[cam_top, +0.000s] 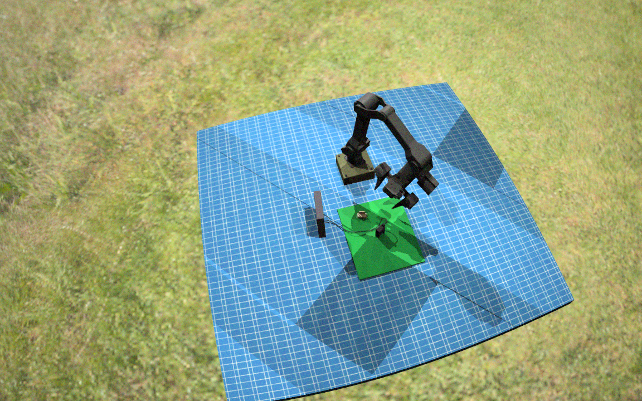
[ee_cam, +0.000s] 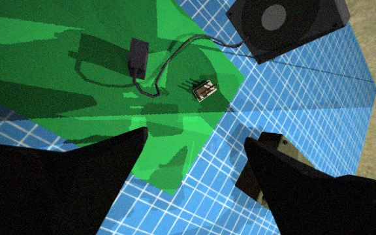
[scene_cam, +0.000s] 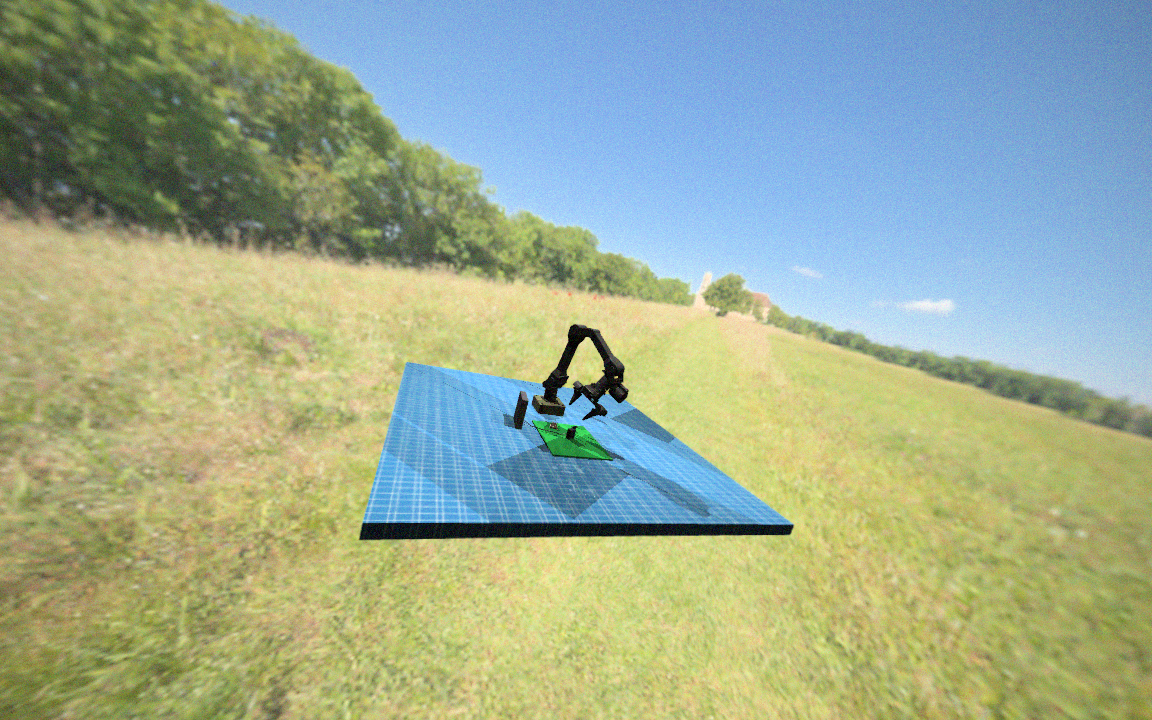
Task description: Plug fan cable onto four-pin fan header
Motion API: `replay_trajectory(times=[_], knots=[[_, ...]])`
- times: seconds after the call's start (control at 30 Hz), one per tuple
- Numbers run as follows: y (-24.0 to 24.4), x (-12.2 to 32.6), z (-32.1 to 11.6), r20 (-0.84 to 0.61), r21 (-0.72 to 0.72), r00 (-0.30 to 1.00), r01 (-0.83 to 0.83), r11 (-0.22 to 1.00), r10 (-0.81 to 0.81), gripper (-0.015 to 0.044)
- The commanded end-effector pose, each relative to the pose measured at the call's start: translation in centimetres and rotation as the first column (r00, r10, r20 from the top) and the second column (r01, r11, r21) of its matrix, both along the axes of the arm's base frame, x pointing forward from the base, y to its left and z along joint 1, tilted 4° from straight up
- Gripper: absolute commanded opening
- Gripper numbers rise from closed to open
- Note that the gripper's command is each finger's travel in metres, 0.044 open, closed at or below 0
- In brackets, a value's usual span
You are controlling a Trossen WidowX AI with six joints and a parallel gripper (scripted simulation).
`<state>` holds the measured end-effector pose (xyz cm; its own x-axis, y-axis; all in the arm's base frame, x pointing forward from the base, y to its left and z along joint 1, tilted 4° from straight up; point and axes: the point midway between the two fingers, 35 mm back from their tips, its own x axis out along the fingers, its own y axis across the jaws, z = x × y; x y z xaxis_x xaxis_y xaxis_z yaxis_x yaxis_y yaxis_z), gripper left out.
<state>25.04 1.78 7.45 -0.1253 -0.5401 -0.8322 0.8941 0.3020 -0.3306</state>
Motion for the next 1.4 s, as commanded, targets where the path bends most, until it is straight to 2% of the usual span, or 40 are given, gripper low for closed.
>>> replay_trajectory(times=[0.0, 0.47, 0.77, 0.8, 0.93, 1.2, 1.37], knots=[[0.3, 0.6, 0.7, 0.004, 0.116, 1.000, -0.026, 0.993, 0.026, 0.0440], [0.8, 2.2, 3.3, 0.085, 0.391, 0.985, -0.169, 0.905, 0.148, 0.0440], [1.0, 3.0, 4.9, 0.165, 0.477, 0.963, -0.266, 0.838, 0.213, 0.0440], [0.8, 2.6, 4.2, 0.129, 0.451, 0.973, -0.228, 0.863, 0.190, 0.0440], [0.7, 2.7, 4.3, 0.130, 0.451, 0.974, -0.223, 0.864, 0.184, 0.0440], [-6.7, 7.2, 9.3, 0.186, 0.476, 0.979, -0.016, 0.879, -0.083, 0.0440], [-7.4, 7.5, 9.8, 0.190, 0.481, 0.976, 0.003, 0.876, -0.108, 0.0440]])
